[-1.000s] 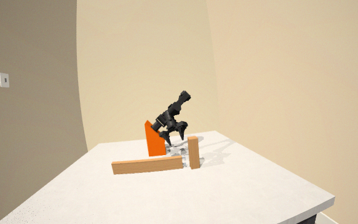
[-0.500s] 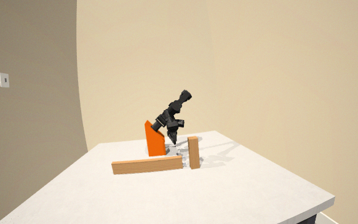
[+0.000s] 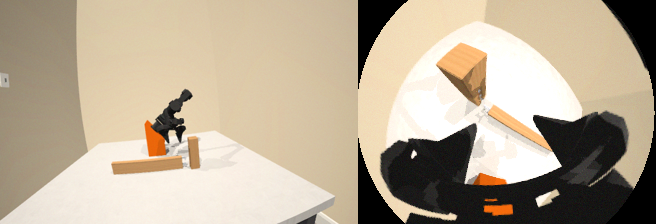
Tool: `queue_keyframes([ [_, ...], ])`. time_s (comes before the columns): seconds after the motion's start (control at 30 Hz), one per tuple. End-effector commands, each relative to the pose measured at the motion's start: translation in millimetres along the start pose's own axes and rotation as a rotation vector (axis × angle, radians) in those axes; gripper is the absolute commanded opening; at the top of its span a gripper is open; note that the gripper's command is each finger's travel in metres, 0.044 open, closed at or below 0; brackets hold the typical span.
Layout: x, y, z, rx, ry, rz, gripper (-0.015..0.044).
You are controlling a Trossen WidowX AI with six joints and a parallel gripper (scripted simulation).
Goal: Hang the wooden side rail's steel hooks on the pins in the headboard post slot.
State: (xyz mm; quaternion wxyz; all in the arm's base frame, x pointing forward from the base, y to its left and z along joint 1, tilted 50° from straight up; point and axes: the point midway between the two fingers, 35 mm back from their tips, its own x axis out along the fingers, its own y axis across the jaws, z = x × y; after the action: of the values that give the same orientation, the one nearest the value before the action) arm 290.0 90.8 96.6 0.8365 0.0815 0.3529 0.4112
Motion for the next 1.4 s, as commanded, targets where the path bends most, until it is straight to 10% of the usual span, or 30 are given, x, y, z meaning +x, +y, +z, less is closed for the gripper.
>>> queue_keyframes([
  [0.0,0,-4,4,0.399,0.026,0.007,0.044],
  [1.37,-1,11,32,2.717,0.335,-0.071,0.044],
])
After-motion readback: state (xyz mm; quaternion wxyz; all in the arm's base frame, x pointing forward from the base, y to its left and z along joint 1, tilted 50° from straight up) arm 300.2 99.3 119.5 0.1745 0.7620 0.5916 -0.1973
